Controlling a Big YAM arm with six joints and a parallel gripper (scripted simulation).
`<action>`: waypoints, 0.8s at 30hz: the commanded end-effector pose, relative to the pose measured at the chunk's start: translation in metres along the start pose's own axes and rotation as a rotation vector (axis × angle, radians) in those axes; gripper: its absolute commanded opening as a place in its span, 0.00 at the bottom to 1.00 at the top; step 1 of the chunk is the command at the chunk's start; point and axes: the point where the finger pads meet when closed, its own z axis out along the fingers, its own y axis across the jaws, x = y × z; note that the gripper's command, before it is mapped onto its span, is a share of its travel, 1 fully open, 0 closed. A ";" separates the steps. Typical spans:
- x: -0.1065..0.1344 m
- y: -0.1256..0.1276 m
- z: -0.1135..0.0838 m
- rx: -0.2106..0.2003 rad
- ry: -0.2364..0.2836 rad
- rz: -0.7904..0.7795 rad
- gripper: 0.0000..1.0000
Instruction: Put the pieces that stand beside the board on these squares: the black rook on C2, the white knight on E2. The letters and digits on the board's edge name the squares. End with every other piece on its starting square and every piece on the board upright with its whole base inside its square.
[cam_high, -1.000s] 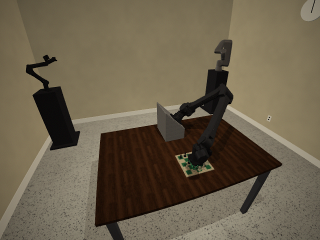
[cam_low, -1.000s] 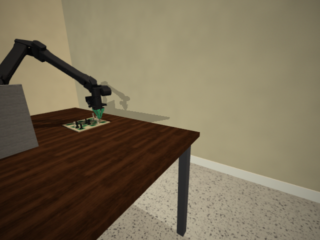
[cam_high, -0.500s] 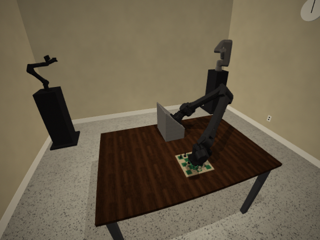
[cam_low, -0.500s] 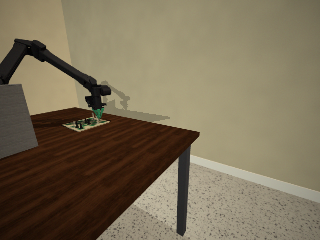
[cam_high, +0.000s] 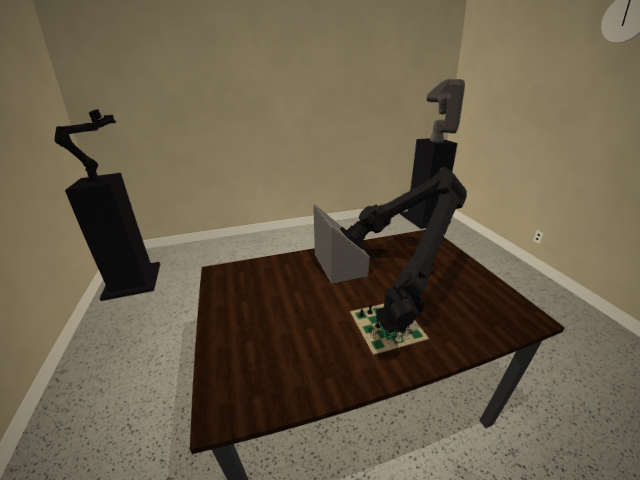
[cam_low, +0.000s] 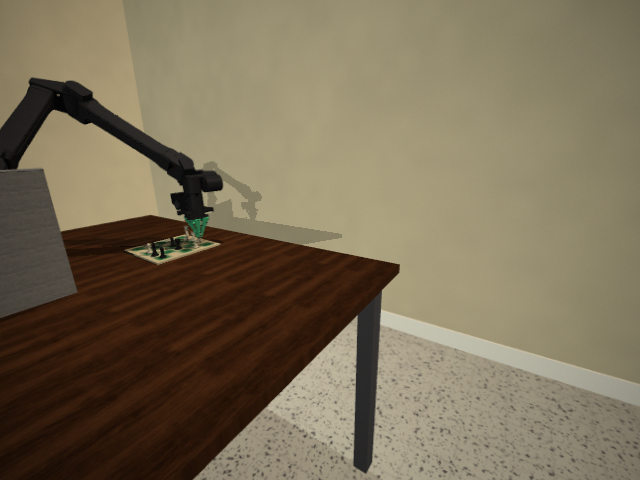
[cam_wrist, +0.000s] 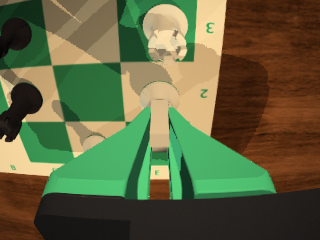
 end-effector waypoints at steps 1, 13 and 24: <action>-0.005 0.003 0.006 -0.006 -0.006 0.001 0.00; -0.002 0.006 0.013 -0.014 -0.007 0.009 0.00; -0.001 0.006 0.012 -0.013 -0.007 0.008 0.00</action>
